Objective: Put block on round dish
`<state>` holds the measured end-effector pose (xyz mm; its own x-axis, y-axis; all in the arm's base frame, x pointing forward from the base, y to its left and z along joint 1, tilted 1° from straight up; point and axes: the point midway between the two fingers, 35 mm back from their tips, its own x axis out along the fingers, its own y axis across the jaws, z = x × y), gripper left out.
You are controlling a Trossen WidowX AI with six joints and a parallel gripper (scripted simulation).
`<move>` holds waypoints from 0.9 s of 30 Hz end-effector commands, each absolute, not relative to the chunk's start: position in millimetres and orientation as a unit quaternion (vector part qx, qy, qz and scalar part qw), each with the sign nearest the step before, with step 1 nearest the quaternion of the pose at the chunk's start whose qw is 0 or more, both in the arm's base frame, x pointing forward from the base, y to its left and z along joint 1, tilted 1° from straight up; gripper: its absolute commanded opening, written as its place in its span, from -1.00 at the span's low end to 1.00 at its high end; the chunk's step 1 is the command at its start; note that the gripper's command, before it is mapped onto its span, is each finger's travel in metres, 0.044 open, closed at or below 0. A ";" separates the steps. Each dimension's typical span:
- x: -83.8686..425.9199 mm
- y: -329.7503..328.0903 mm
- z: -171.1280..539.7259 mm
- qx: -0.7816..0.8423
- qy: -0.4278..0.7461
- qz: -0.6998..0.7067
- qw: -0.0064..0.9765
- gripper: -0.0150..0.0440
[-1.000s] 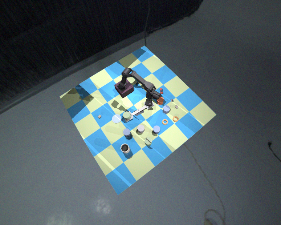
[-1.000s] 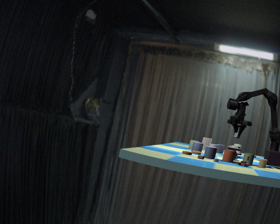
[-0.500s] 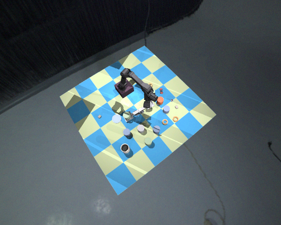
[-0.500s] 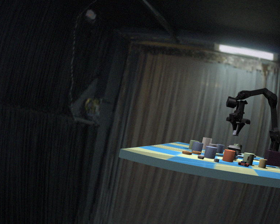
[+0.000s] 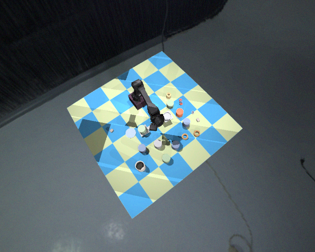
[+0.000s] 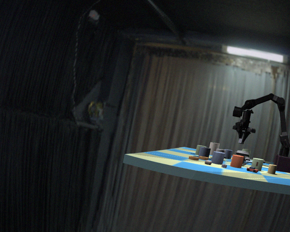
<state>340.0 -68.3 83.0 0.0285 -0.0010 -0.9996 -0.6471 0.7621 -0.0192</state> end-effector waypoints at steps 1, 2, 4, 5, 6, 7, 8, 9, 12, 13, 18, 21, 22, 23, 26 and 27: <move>329.8 -101.5 73.1 -0.247 0.659 0.237 0.670 -0.49; 327.1 -109.3 71.2 -0.247 0.659 0.236 0.670 -0.49; 321.0 -124.7 67.3 -0.246 0.660 0.234 0.670 -0.49; 317.8 -132.3 65.3 -0.246 0.660 0.232 0.671 -0.49; 314.5 -139.7 63.4 -0.246 0.660 0.230 0.672 -0.49; 310.9 -147.1 61.5 -0.246 0.660 0.228 0.672 -0.49; 307.2 -154.3 59.6 -0.245 0.661 0.226 0.672 -0.49; 303.2 -161.5 57.8 -0.245 0.661 0.224 0.673 -0.49; 290.4 -182.3 52.1 -0.245 0.662 0.218 0.674 -0.49; 285.8 -189.0 50.2 -0.245 0.663 0.216 0.674 -0.49; 259.1 -218.8 39.5 -0.244 0.666 0.218 0.670 -0.49; 241.7 -234.3 32.8 -0.244 0.667 0.223 0.667 -0.49; 235.8 -239.1 30.5 -0.245 0.667 0.225 0.666 -0.49; 229.9 -243.7 28.3 -0.245 0.668 0.227 0.665 -0.49; 211.4 -256.4 21.4 -0.247 0.668 0.234 0.663 -0.49; 205.1 -260.3 19.2 -0.247 0.667 0.236 0.662 -0.49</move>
